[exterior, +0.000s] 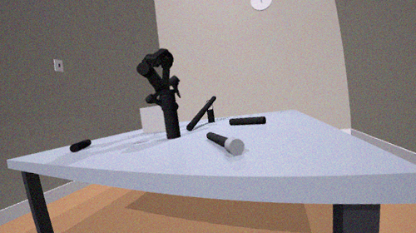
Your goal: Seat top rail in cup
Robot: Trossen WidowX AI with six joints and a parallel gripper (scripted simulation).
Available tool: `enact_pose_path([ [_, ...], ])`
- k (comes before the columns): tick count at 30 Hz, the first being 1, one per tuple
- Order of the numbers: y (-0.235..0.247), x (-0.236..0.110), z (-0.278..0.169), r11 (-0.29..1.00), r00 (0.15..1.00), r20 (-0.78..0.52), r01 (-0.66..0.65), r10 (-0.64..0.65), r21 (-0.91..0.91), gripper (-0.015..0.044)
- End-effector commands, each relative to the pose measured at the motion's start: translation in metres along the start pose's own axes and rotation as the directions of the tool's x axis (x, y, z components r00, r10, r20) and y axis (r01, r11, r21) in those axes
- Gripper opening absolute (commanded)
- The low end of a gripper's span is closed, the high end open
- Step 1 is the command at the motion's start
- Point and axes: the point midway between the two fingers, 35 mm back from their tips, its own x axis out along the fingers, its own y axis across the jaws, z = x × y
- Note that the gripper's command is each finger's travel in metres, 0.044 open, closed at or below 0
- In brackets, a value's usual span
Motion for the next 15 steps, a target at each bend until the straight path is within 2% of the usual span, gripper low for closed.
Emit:
enact_pose_path([
  [1, 0.001, 0.009, 0.001, 1.0, 1.0, 0.008, 0.002, -0.002, 0.01, 0.044],
  [15, 0.001, 0.032, 0.002, 1.0, 1.0, 0.01, 0.004, -0.004, 0.01, 0.044],
])
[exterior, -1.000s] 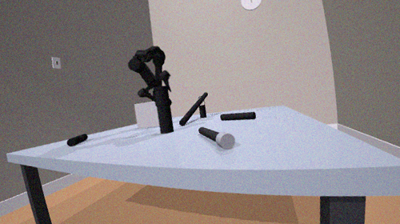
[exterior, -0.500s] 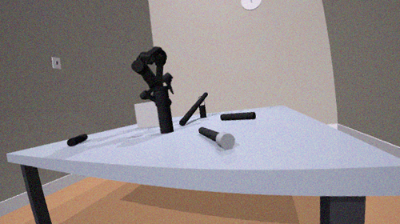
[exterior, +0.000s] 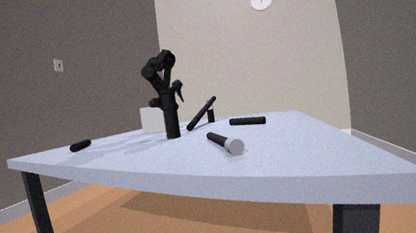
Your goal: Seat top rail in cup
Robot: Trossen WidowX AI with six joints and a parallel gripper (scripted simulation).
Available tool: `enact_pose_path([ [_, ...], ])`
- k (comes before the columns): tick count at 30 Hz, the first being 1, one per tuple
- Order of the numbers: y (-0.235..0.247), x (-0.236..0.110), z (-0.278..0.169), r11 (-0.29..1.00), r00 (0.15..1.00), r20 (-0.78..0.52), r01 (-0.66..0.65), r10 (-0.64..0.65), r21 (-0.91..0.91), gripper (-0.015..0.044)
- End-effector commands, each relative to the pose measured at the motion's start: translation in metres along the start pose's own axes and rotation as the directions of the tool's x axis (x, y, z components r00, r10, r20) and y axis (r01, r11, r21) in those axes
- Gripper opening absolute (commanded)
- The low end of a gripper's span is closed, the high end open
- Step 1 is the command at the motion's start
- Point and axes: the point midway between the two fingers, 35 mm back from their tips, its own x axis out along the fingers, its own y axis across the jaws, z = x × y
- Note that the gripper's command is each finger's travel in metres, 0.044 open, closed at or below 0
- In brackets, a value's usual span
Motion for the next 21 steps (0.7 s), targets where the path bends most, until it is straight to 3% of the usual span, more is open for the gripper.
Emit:
enact_pose_path([
  [1, 0.002, 0.009, 0.002, 1.0, 1.0, 0.01, 0.002, -0.002, 0.011, 0.044],
  [15, 0.002, 0.027, 0.004, 1.0, 1.0, 0.013, 0.004, -0.004, 0.01, 0.044],
  [21, 0.002, 0.027, 0.004, 1.0, 1.0, 0.013, 0.004, -0.004, 0.01, 0.0282],
])
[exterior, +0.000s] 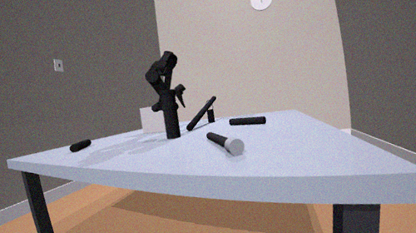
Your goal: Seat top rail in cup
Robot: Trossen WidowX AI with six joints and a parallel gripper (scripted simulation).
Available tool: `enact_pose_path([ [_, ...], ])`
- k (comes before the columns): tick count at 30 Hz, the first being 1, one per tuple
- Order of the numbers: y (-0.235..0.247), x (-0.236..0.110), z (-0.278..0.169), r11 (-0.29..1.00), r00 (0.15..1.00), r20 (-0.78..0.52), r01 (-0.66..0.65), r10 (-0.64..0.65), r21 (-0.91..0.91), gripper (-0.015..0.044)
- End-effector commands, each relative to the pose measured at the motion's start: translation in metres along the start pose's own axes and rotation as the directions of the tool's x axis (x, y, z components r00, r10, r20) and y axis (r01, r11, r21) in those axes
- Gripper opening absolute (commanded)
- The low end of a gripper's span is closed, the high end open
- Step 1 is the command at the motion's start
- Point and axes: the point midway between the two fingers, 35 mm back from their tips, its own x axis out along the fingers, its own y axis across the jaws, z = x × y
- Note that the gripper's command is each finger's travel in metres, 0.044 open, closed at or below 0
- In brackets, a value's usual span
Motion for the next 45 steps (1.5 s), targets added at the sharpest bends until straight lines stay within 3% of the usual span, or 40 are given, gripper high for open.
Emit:
enact_pose_path([
  [1, 0.001, 0.001, 0.0, 1.0, 1.0, 0.003, 0.003, -0.003, 0.007, 0.0256],
  [6, 0.001, 0.001, 0.0, 1.0, 1.0, 0.003, 0.003, -0.003, 0.007, 0.0125],
  [10, 0.001, 0.001, 0.0, 1.0, 1.0, 0.003, 0.003, -0.003, 0.007, 0.0098],
  [14, -0.001, 0.002, 0.0, 1.0, 1.0, -0.007, 0.003, -0.003, 0.025, 0.0],
  [45, -0.017, 0.012, -0.002, 0.98, 0.995, -0.104, 0.014, 0.007, 0.197, 0.0],
])
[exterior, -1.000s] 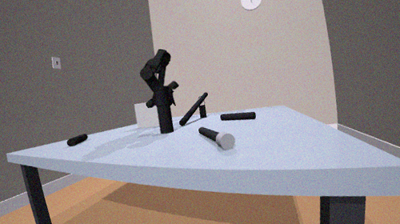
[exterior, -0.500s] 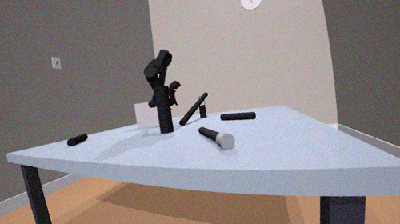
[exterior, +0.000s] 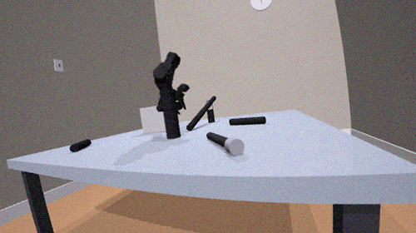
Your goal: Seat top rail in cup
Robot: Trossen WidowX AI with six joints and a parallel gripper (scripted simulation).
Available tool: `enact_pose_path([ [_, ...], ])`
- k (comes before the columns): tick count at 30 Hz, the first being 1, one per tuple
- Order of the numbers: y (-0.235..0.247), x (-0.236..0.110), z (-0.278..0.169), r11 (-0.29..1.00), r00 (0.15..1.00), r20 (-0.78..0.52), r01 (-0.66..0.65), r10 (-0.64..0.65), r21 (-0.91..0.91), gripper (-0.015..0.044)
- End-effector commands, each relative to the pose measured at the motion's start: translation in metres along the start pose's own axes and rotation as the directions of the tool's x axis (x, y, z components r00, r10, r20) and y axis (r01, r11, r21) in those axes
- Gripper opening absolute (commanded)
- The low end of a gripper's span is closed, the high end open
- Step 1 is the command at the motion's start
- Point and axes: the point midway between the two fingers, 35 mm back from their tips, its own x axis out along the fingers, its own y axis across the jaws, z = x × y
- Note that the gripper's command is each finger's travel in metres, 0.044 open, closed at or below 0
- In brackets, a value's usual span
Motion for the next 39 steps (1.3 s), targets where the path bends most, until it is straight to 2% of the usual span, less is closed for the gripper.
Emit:
enact_pose_path([
  [1, -0.0024, 0.0013, -0.0003, 1.0, 1.0, -0.018, -0.002, 0.002, 0.025, 0.0],
  [12, -0.008, 0.0045, -0.0006, 0.997, 0.999, -0.052, 0.001, 0.004, 0.083, 0.0],
  [39, -0.0063, 0.0036, -0.0001, 0.998, 0.999, -0.04, 0.0, 0.002, 0.065, 0.0],
])
